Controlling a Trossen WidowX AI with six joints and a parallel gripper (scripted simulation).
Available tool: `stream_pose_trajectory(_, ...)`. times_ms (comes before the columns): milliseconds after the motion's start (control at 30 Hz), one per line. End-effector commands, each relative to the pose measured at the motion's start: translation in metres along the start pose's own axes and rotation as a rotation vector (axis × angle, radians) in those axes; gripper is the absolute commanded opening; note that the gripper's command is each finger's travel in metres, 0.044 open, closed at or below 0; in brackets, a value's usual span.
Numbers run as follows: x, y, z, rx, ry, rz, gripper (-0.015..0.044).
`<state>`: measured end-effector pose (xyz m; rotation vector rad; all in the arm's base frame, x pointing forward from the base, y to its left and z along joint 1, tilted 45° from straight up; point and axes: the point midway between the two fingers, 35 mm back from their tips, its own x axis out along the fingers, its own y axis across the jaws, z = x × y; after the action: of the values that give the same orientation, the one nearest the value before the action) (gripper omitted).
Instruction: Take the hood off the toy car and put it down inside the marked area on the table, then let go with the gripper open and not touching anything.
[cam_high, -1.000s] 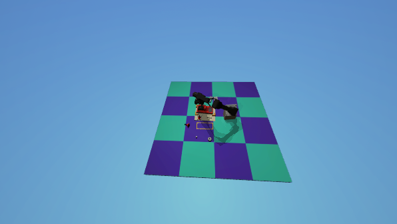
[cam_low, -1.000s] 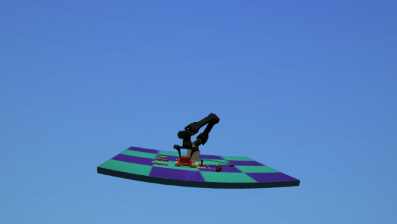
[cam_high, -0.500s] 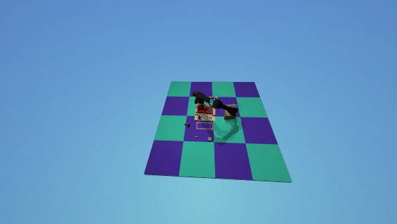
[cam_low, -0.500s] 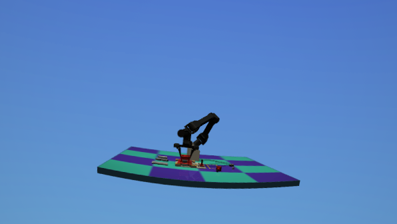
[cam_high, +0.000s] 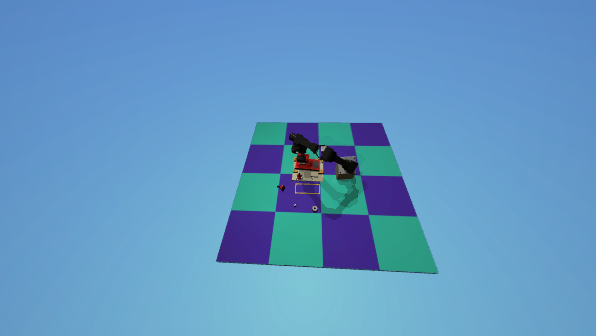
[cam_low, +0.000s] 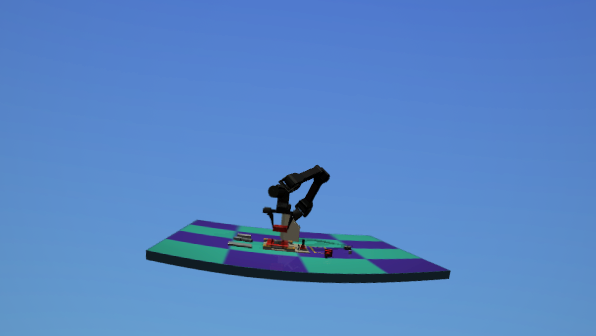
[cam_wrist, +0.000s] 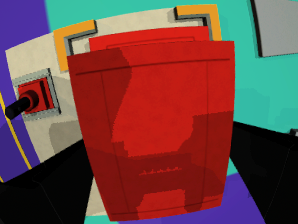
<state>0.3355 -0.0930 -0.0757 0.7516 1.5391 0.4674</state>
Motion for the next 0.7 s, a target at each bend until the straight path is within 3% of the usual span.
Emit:
stream_pose_trajectory(0,-0.001,0.02,0.001,-0.004,-0.002,-0.001,0.0)
stream_pose_trajectory(667,-0.008,0.122,-0.015,-0.004,-0.005,-0.009,0.0)
